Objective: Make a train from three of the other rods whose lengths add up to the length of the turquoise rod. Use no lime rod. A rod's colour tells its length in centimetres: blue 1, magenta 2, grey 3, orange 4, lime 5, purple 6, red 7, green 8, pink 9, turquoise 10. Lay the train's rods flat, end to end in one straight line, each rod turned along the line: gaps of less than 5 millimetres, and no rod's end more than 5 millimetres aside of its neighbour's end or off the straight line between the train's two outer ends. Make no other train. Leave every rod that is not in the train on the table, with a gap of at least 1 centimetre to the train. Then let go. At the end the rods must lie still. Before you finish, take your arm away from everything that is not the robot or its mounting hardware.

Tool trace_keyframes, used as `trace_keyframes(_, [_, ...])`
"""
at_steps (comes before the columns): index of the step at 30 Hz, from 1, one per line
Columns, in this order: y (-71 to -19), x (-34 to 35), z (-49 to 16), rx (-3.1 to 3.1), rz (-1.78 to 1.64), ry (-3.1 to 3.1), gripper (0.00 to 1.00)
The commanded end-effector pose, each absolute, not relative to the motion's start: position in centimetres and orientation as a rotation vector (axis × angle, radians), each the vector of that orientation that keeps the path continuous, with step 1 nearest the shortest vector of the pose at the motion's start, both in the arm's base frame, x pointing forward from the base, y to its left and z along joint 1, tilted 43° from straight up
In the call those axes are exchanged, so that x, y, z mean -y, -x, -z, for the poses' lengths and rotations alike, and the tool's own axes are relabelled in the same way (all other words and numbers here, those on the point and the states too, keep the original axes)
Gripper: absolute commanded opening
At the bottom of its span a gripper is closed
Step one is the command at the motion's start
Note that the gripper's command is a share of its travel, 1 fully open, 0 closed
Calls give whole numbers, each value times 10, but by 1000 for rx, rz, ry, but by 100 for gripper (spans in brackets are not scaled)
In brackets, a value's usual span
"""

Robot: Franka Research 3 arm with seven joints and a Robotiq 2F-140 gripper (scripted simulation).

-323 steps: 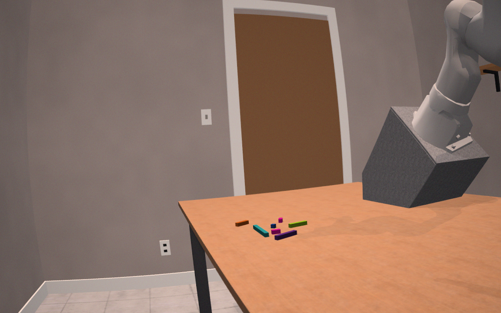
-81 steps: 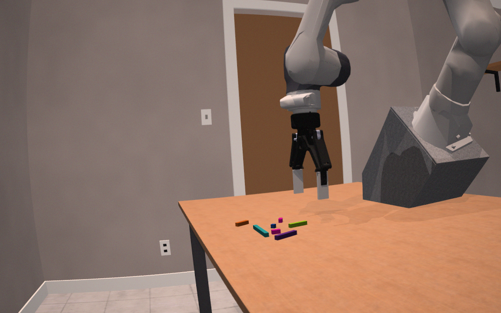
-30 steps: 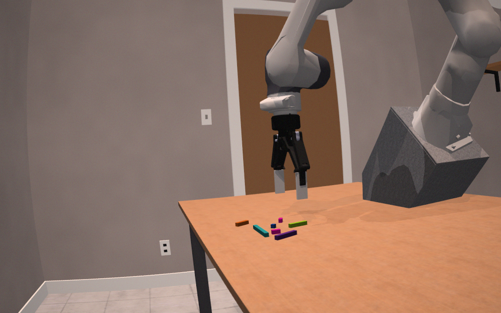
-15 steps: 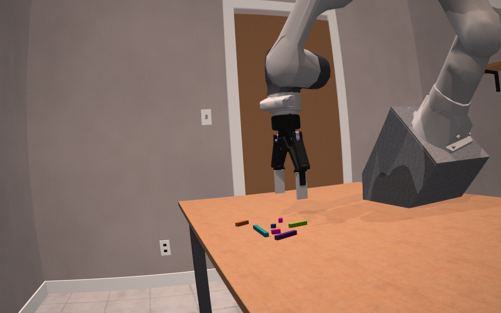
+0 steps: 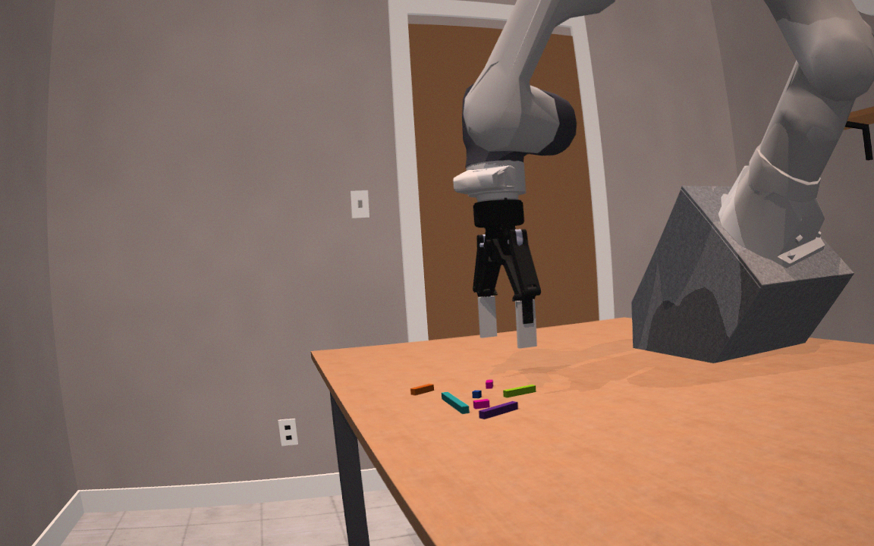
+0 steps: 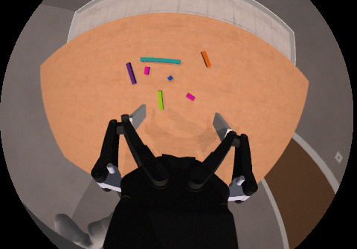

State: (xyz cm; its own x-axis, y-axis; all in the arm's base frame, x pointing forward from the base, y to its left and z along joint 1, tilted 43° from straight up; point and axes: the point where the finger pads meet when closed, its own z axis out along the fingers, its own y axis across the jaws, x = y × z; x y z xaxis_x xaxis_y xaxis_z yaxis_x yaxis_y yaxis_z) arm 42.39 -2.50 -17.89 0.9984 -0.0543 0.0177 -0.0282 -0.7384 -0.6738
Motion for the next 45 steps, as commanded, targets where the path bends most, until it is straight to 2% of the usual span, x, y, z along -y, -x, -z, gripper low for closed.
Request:
trace_keyframes(1, [-423,24,179,-68,40,2399,100])
trace_keyframes(30, [-424,24,179,-90,32,2398,100])
trace_keyframes(45, [-433,21,171,-518,-136,2350,100])
